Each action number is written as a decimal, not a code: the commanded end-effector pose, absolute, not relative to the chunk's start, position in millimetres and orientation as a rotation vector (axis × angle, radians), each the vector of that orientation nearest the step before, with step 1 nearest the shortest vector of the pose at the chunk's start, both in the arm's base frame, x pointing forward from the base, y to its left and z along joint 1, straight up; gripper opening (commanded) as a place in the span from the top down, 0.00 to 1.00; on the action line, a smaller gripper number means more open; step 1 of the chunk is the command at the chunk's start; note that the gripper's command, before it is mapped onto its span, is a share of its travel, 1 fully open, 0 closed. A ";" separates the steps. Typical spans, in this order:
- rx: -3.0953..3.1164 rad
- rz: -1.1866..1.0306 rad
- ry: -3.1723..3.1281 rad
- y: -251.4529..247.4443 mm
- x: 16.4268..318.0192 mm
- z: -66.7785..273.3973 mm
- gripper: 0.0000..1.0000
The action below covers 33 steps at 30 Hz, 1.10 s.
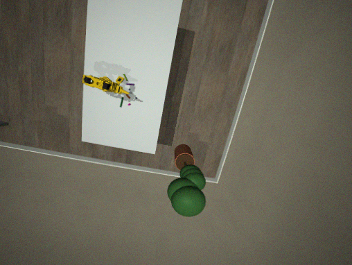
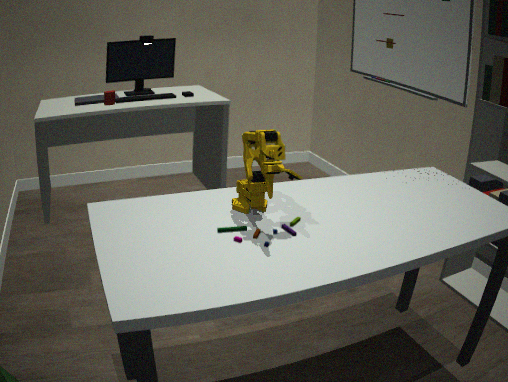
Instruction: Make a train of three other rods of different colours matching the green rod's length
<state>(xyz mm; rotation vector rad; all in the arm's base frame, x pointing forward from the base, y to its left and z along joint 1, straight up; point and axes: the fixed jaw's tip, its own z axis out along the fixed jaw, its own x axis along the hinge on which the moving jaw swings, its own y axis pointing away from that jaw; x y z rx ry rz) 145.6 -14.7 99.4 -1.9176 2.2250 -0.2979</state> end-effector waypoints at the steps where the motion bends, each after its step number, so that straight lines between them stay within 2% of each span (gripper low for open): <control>1: -1.864 -0.367 2.195 -16.3 152.2 110.7 0.00; 33: -1.867 -0.360 2.199 -16.3 151.8 109.2 0.00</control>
